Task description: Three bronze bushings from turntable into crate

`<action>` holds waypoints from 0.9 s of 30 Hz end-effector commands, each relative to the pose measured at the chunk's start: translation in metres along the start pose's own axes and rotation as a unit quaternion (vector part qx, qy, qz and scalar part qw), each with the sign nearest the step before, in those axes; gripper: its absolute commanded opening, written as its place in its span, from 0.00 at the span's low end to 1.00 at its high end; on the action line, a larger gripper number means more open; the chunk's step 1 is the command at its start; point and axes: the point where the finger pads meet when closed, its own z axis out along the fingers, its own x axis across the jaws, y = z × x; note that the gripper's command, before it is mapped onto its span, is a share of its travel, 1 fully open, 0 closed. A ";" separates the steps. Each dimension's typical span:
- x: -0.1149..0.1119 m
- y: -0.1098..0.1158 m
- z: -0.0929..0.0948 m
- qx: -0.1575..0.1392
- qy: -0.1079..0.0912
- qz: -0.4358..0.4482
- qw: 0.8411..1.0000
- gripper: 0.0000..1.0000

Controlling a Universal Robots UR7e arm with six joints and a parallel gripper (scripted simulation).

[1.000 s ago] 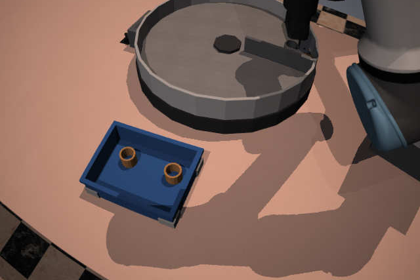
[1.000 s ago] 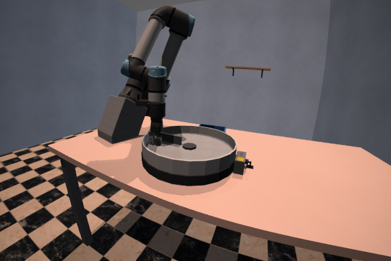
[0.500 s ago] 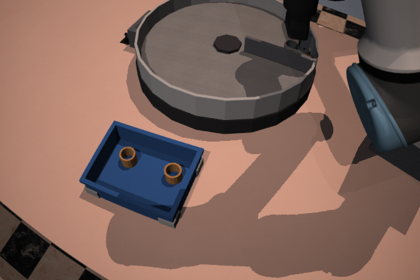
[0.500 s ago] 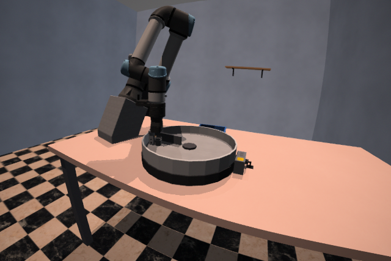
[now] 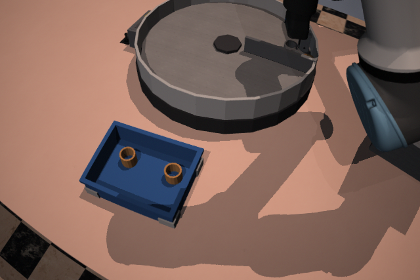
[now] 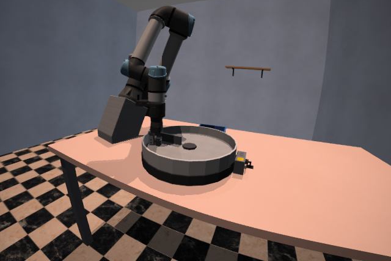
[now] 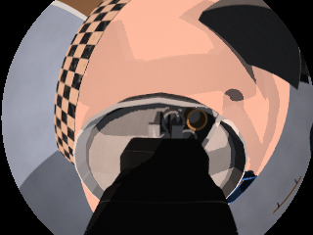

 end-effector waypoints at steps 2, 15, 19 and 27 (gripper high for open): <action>-0.001 0.000 0.000 0.000 -0.001 0.000 1.000 0.00; -0.001 0.000 -0.008 0.000 -0.001 0.000 1.000 0.00; -0.001 0.000 -0.008 0.000 -0.001 0.000 1.000 0.00; -0.001 0.000 -0.009 0.000 -0.001 0.000 1.000 0.00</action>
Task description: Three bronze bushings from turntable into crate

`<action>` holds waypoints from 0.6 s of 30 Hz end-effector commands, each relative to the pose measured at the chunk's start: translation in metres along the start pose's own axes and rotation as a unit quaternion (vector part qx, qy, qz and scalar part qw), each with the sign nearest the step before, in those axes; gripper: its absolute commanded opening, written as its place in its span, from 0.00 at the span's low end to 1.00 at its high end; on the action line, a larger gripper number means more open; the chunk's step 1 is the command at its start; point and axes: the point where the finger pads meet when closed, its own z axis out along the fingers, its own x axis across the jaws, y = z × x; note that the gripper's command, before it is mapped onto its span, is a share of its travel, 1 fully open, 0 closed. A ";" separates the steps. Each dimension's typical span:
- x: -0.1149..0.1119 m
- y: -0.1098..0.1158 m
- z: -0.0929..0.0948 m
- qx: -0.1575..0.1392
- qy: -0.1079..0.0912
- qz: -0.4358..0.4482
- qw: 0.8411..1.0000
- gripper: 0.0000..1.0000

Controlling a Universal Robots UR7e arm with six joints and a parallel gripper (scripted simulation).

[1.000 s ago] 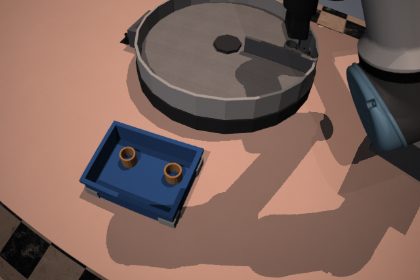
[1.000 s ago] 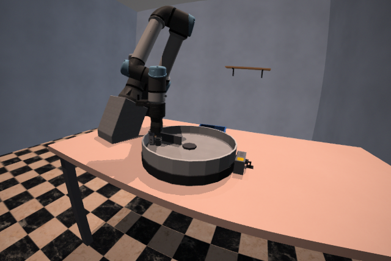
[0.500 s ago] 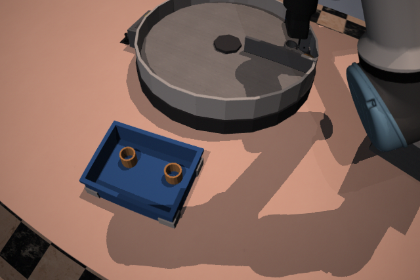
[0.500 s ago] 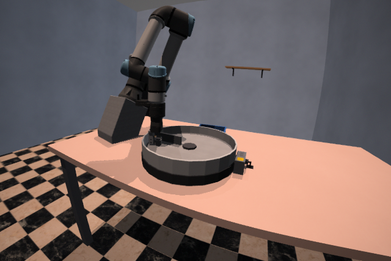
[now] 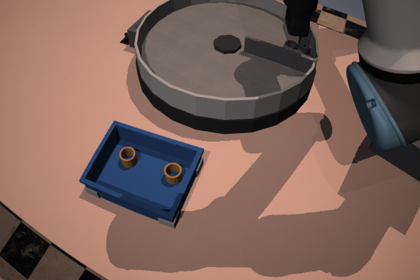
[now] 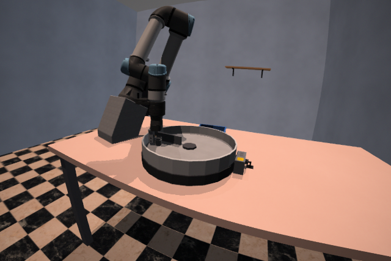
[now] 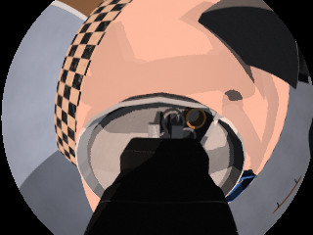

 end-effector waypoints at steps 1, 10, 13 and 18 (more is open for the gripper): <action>0.000 0.000 -0.003 0.000 -0.001 0.000 1.000 0.00; 0.000 0.000 -0.008 0.000 -0.001 0.000 1.000 0.00; 0.000 0.000 -0.008 0.000 -0.001 0.000 1.000 0.00; 0.000 0.000 -0.011 0.000 -0.001 0.000 1.000 0.00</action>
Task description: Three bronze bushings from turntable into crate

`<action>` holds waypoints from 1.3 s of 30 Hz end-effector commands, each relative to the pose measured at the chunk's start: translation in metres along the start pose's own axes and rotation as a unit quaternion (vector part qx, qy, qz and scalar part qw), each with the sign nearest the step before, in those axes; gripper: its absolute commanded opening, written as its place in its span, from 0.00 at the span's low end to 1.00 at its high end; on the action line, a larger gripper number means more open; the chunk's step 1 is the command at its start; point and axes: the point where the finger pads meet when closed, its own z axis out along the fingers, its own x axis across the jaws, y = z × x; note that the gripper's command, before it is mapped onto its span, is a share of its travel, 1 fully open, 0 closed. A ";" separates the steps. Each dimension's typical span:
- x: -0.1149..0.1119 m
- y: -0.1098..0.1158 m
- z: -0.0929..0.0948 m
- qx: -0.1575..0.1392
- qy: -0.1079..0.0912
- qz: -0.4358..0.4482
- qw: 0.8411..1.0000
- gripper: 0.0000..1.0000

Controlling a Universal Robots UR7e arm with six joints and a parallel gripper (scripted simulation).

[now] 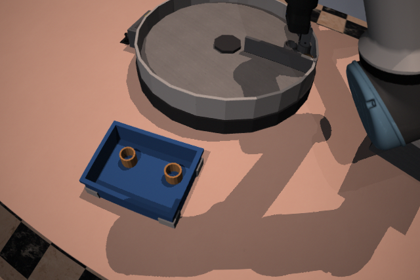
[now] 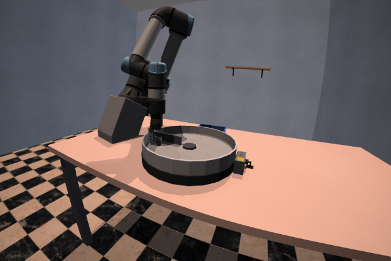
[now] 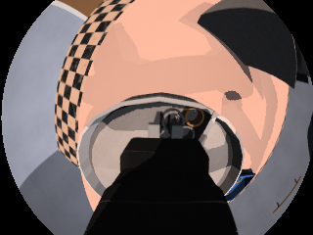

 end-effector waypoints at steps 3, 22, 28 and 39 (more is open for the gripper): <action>0.000 0.000 -0.008 0.000 -0.001 0.000 1.000 0.00; 0.000 0.000 -0.015 0.000 -0.001 0.000 1.000 0.00; 0.000 0.000 -0.015 0.000 -0.001 0.000 1.000 0.00; 0.000 0.000 -0.023 0.000 -0.001 0.000 1.000 0.00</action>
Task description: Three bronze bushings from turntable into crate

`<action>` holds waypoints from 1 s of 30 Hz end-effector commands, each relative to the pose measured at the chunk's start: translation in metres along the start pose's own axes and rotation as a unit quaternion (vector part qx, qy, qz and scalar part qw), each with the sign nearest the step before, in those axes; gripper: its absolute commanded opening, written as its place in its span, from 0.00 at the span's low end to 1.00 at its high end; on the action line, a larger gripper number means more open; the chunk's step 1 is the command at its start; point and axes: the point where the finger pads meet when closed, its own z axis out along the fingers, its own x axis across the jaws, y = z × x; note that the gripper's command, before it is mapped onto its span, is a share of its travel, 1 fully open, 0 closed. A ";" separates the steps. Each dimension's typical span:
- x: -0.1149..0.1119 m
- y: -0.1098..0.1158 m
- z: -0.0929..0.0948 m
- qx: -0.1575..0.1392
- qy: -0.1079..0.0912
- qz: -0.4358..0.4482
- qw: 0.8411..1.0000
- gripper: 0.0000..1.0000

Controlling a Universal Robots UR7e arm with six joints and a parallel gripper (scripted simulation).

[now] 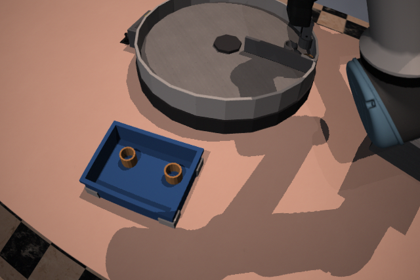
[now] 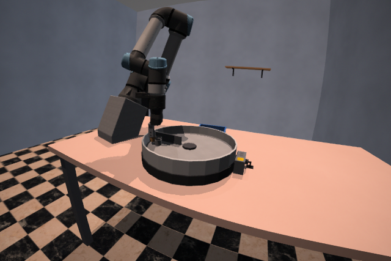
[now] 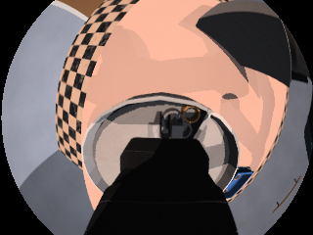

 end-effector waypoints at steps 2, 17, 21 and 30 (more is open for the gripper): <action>0.000 0.000 -0.003 0.000 -0.001 0.000 1.000 0.00; 0.000 0.000 -0.010 0.000 -0.001 0.000 1.000 0.00; 0.000 0.000 -0.010 0.000 -0.001 0.000 1.000 0.00; 0.000 0.000 -0.025 0.000 -0.001 0.000 1.000 0.00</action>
